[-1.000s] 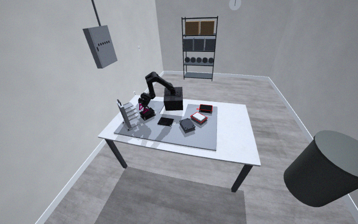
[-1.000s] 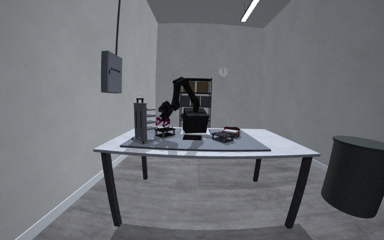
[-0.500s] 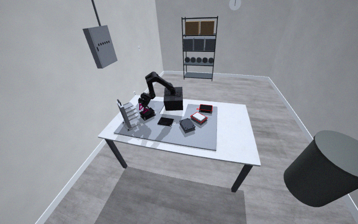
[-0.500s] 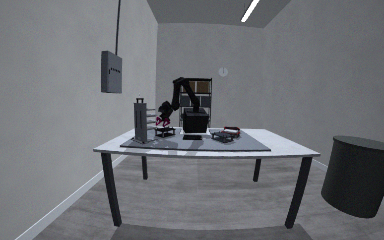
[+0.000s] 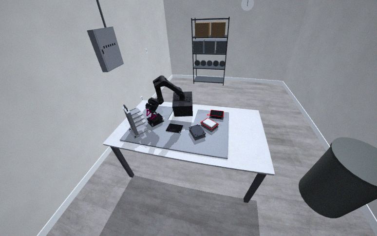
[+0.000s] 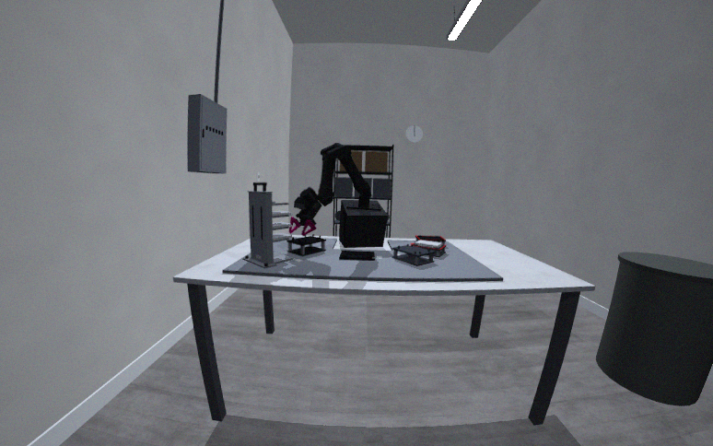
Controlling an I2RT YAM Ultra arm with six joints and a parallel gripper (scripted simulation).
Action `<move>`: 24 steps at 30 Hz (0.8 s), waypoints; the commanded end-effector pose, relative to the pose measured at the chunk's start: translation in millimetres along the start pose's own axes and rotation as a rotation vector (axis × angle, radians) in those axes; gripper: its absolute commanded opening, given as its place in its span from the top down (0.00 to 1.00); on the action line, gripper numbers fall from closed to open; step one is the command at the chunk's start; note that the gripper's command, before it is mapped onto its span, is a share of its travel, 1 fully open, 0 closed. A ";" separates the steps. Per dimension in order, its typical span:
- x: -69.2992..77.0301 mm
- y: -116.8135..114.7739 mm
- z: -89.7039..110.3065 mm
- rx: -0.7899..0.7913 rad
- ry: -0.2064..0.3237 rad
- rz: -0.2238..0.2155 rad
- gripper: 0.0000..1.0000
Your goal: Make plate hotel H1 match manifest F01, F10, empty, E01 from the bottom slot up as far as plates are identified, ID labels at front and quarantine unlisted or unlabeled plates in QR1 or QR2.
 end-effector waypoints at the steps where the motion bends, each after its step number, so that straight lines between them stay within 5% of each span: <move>1: 0.6 -1.3 -3.7 0.003 -0.012 0.004 0.00; 24: 18.1 0.3 14.3 0.003 -0.011 0.004 0.00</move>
Point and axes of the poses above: the point where the finger pads meet when closed, its own x axis back along the fingers, its own y axis across the jaws, z = x × y, the point moved 9 cm from there along x, back along the fingers, and after that the axes turned 5 degrees about x, right-handed, at the moved point
